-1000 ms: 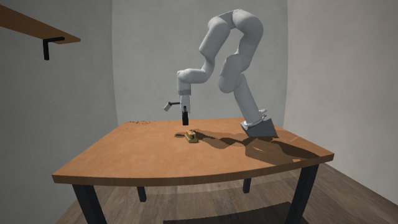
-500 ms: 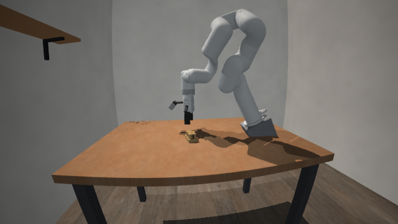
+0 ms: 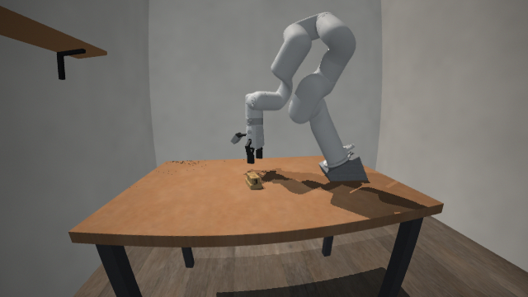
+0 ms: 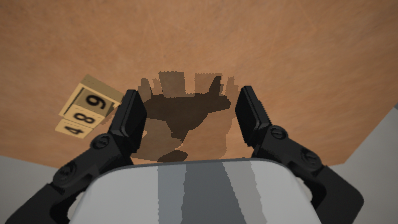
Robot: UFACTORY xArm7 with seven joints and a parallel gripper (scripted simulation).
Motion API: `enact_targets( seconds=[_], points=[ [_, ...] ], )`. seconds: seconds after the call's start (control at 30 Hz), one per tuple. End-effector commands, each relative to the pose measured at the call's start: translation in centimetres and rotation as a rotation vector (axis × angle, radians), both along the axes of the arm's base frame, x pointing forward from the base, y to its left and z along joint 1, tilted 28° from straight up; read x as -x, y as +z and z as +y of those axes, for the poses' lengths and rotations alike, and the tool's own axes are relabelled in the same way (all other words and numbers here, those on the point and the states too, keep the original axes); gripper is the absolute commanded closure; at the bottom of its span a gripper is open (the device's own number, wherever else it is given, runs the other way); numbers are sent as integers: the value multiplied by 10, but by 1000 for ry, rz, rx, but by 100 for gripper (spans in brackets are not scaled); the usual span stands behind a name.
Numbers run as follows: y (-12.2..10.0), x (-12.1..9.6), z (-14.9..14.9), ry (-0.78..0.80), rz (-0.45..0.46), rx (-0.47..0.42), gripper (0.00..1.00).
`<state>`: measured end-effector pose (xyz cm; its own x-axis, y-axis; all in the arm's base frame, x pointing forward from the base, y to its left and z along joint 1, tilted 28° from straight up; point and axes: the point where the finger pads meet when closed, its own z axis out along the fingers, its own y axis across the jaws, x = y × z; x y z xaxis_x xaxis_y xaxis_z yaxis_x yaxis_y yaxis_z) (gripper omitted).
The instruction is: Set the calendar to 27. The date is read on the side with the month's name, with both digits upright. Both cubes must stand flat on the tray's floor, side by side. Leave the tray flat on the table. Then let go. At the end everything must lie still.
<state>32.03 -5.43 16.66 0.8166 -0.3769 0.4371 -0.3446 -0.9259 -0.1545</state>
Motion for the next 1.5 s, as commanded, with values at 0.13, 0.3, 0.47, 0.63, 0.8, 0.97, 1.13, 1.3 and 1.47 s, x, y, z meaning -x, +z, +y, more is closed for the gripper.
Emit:
enact_targets(
  seconds=[0.13,0.3,0.47,0.63,0.8,0.97,1.13,1.3,1.47],
  points=[
    [-7,9,-9,-32,0,-12,0],
    [-14,6,-9,-32,0,-12,0],
    [-24,0,-10,-32,0,-12,0],
    [-27,-1,-10,-32,0,-12,0],
    [-27,-1,-10,-32,0,-12,0],
    [-27,-1,-10,-32,0,-12,0],
    [-27,-1,-10,-32,0,-12,0],
    [-27,-1,-10,-32,0,-12,0],
    [-27,-1,-10,-32,0,-12,0]
  ],
)
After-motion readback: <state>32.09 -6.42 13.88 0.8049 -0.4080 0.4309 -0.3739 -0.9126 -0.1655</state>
